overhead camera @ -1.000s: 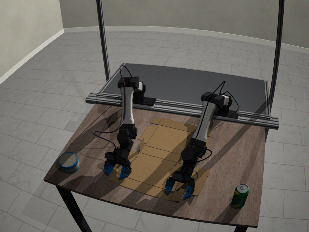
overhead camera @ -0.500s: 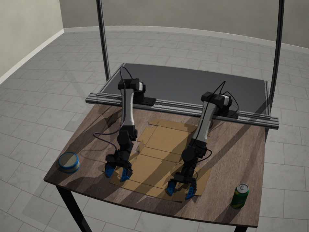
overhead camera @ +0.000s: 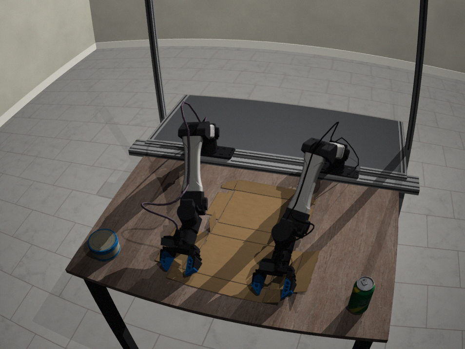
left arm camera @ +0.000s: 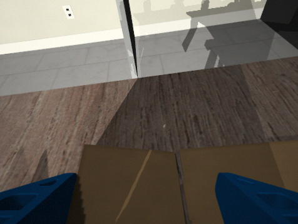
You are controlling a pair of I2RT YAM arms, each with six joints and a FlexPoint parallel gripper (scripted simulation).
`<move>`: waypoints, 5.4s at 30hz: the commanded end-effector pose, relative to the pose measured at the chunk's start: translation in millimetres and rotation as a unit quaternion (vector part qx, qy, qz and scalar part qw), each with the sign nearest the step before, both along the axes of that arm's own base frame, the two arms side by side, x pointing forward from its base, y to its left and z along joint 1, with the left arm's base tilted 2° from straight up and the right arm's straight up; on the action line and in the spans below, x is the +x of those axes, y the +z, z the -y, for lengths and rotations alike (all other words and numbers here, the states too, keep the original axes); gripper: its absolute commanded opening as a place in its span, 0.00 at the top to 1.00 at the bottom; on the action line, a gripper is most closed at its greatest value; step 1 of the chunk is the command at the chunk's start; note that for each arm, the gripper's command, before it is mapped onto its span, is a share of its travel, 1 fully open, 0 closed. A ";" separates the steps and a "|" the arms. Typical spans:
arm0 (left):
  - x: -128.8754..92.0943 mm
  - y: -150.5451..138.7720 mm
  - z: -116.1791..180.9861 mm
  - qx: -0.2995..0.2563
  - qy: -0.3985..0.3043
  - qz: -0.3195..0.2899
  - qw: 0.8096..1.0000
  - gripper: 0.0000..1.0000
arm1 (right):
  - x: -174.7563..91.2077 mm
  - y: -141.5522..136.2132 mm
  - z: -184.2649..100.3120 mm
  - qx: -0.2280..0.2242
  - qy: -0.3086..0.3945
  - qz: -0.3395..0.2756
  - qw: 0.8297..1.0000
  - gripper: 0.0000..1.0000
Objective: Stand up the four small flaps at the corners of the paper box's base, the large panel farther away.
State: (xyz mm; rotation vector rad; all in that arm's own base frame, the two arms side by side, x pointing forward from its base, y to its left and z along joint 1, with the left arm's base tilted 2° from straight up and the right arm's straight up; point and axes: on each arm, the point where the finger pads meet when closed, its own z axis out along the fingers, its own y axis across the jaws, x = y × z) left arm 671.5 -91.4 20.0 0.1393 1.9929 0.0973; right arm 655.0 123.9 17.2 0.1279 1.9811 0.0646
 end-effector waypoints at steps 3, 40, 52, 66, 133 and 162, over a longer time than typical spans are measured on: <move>-0.2 -25.0 7.9 0.018 -0.005 -0.017 1.000 0.23 | -0.3 -20.6 -15.8 -0.001 0.021 -0.026 0.999 0.23; -0.2 -25.1 9.7 0.015 -0.010 -0.017 1.000 0.23 | 4.2 1.4 -28.3 0.006 0.022 -0.013 1.000 0.23; -0.2 -25.1 9.7 0.015 -0.010 -0.017 1.000 0.23 | -2.2 14.2 -26.4 0.006 0.018 -0.011 1.000 0.23; -0.3 -25.2 9.9 0.015 -0.011 -0.018 1.000 0.23 | -3.8 16.5 -26.9 0.005 0.015 -0.013 1.000 0.23; -0.3 -25.2 10.2 0.015 -0.011 -0.018 1.000 0.23 | 0.3 38.3 -73.7 -0.001 0.005 -0.024 1.000 0.23; -0.3 -25.2 10.2 0.015 -0.011 -0.018 1.000 0.23 | 1.7 22.2 -86.0 0.001 0.006 -0.018 1.000 0.50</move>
